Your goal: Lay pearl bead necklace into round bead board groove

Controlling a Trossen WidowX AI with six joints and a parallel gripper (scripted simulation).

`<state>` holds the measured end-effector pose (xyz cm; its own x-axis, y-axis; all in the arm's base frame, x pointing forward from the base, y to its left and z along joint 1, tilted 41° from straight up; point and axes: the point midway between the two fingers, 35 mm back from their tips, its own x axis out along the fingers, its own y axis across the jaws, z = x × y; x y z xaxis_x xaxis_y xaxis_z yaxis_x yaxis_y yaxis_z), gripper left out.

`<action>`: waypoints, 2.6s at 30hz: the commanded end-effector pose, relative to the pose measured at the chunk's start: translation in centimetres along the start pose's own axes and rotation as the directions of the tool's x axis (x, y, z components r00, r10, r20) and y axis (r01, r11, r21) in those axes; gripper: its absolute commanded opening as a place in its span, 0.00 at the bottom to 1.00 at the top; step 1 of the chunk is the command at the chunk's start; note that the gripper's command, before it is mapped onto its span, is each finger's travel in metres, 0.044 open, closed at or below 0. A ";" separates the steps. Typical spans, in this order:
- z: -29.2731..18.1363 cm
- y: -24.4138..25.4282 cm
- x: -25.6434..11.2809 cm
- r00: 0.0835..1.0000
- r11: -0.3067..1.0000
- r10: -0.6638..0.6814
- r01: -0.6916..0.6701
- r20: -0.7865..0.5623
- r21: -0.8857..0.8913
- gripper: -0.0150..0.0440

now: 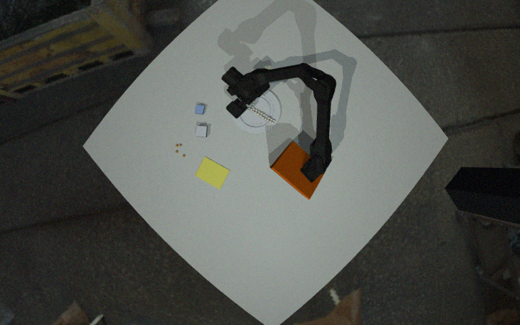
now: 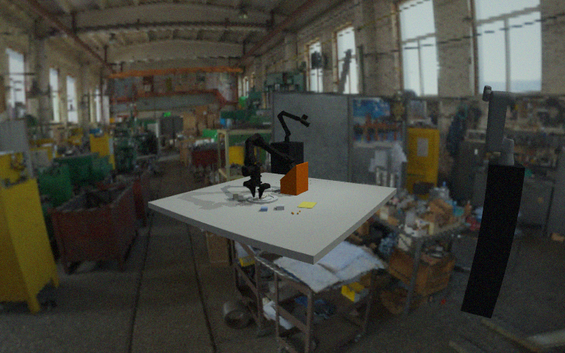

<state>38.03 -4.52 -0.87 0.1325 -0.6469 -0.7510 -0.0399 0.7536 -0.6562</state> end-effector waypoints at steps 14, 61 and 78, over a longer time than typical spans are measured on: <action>0.1 -0.1 -0.2 1.000 1.000 -0.003 0.003 0.004 0.005 1.00; -9.6 -0.3 -1.2 1.000 0.981 0.000 -0.001 0.000 -0.192 0.68; -9.7 -0.5 0.5 1.000 0.983 -0.001 0.001 0.002 -0.186 0.63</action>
<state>28.46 -6.36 -1.65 0.1343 -0.6474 -0.7503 -0.2238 0.7177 -0.6594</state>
